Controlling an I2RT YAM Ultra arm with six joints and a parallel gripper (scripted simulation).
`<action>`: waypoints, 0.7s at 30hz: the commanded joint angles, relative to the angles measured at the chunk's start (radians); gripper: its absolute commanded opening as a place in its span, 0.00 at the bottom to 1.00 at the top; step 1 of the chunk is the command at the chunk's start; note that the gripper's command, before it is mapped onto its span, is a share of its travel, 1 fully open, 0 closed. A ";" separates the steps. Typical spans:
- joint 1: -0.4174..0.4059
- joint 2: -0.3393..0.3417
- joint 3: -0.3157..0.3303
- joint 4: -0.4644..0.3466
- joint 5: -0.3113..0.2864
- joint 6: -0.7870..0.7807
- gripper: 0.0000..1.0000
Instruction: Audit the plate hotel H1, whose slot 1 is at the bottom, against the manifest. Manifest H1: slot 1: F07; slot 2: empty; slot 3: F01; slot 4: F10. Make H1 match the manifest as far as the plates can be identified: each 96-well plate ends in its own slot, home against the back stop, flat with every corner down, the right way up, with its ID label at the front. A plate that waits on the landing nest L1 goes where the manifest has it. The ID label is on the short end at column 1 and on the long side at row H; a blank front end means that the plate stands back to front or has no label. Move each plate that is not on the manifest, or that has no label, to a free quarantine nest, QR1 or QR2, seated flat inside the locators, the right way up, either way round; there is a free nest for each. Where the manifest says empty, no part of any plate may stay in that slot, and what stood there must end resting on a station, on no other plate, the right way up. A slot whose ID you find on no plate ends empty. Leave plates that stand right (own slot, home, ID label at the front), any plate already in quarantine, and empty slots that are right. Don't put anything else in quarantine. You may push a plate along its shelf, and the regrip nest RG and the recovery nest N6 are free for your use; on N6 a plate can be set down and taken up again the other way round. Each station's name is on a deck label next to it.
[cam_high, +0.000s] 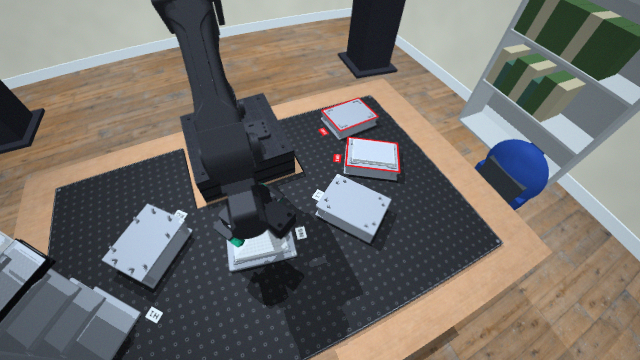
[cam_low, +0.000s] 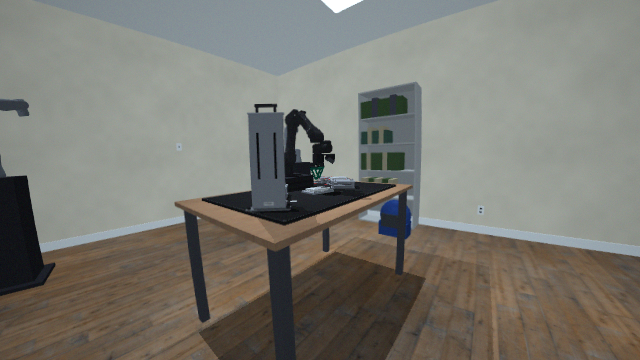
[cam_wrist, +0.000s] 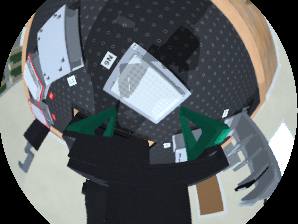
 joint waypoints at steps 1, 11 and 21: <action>0.000 -0.007 0.004 0.000 -0.002 0.067 1.00; 0.000 -0.007 0.004 0.000 -0.002 0.264 1.00; 0.000 -0.007 0.004 0.000 -0.002 0.424 1.00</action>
